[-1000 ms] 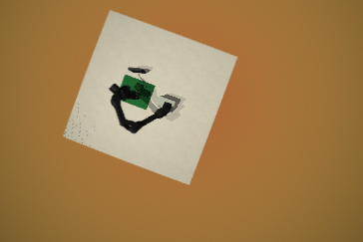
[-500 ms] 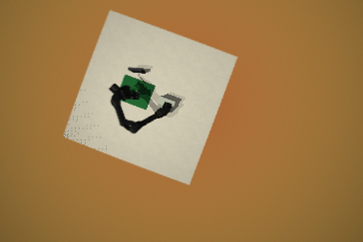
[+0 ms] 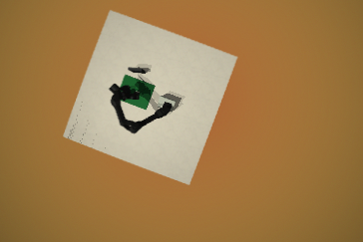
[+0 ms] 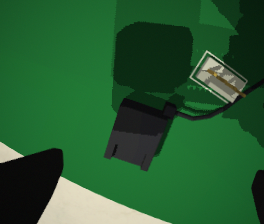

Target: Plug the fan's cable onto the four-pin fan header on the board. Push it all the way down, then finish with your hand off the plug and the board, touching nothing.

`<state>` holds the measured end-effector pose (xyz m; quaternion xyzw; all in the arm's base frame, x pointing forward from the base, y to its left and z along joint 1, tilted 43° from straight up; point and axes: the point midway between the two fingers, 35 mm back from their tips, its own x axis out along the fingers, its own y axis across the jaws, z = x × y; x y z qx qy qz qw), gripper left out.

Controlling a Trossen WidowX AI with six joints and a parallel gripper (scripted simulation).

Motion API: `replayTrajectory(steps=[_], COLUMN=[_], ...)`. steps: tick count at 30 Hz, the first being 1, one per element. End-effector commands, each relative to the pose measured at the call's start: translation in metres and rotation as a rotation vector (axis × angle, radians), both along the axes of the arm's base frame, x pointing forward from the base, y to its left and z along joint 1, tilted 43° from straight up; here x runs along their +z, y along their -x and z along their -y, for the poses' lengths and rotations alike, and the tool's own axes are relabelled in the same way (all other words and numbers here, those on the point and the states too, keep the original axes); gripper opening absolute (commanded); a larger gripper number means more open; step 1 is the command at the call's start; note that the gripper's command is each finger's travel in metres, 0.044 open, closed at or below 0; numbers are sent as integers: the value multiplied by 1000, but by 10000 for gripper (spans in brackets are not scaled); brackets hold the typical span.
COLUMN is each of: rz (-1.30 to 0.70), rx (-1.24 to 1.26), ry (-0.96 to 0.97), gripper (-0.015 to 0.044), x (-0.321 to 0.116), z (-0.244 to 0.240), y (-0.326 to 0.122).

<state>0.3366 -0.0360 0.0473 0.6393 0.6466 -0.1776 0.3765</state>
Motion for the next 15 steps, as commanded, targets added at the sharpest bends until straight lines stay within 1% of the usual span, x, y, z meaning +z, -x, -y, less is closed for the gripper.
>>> replayTrajectory(steps=[1,10,12,15], rz=[1,0,-21,-113], rx=[0,0,-14,-83], ry=[-2,0,-30,-167], gripper=[440,440,387,309], x=[0,0,2,11], z=[0,0,2,12], y=[0,0,-1,-7])
